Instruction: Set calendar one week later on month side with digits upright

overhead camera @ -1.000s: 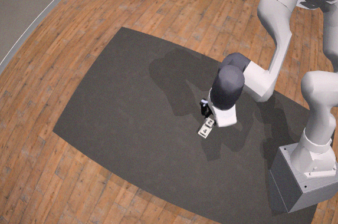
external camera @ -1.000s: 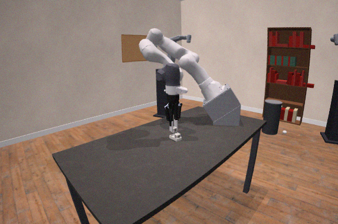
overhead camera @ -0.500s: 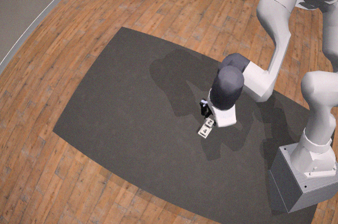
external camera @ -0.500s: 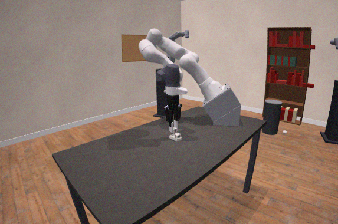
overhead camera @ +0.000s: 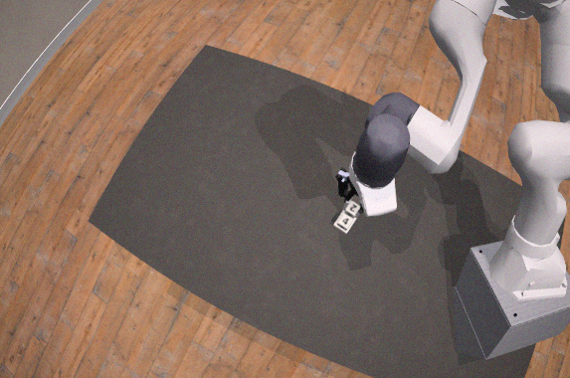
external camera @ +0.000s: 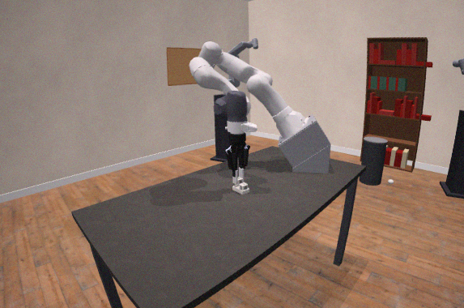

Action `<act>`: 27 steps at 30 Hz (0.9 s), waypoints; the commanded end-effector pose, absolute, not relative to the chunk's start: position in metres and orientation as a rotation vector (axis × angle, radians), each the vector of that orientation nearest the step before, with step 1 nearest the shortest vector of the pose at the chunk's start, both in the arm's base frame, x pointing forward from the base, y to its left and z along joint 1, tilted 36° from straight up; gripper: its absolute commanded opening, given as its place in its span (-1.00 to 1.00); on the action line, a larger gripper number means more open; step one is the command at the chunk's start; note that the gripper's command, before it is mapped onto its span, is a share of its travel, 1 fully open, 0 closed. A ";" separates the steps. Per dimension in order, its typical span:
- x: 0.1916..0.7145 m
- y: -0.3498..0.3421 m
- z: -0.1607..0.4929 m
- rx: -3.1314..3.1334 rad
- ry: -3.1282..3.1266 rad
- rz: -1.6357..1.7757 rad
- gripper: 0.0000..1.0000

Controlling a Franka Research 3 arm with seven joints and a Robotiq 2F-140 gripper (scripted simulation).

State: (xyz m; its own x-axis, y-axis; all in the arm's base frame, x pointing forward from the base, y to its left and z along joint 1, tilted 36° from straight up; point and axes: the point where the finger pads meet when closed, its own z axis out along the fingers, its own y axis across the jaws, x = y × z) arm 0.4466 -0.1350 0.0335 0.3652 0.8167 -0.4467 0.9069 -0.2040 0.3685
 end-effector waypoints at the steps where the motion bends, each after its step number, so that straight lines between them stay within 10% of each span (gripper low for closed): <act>1: 0.449 -0.137 0.032 2.055 1.476 -0.200 -0.68; 27: 0.450 -0.140 0.028 2.055 1.476 -0.200 -0.68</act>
